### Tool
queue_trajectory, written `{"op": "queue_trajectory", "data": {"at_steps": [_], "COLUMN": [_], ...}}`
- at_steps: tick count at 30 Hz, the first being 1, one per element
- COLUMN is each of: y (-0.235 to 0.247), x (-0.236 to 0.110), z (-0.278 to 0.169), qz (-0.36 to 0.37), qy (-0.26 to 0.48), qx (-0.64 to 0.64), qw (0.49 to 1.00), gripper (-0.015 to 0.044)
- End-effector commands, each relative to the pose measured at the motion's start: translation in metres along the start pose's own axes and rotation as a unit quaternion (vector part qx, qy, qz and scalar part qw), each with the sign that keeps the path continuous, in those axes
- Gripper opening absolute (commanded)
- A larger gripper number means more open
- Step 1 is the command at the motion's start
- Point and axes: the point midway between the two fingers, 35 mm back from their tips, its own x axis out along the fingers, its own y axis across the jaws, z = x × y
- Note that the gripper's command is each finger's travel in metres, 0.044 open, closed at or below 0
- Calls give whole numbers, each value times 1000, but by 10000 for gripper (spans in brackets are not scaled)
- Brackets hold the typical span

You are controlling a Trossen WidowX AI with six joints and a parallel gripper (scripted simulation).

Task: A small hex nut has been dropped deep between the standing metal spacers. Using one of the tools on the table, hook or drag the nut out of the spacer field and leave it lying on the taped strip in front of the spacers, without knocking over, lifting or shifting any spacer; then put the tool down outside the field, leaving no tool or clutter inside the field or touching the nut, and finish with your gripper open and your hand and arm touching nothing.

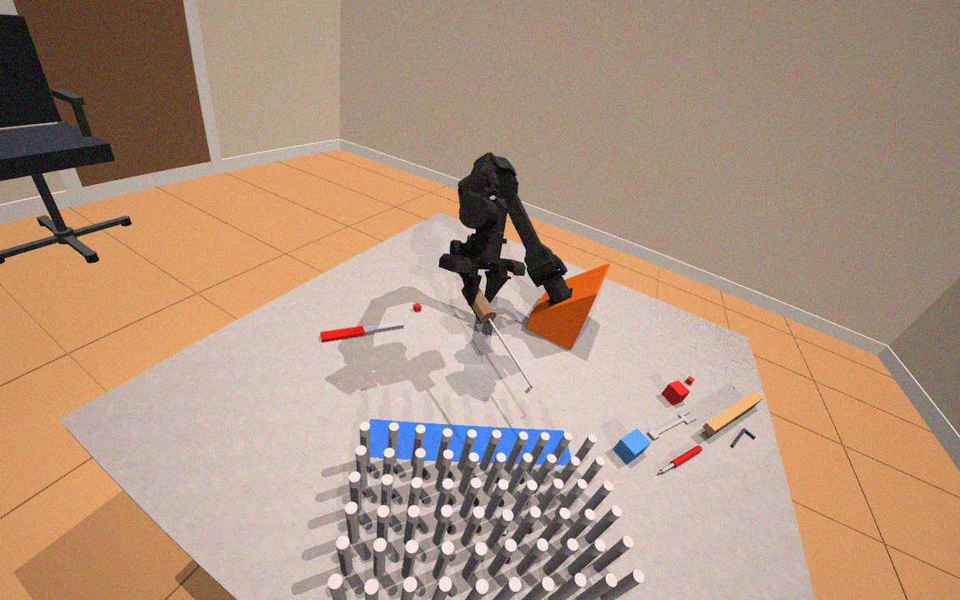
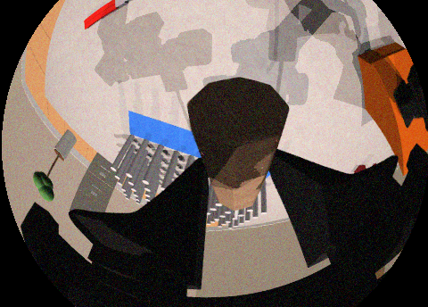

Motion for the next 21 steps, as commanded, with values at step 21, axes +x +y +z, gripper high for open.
{"op": "queue_trajectory", "data": {"at_steps": [21], "y": [-34], "x": [0], "z": [-43], "qz": [-50], "qy": [61], "qx": [283], "qw": [956], "gripper": [0]}}
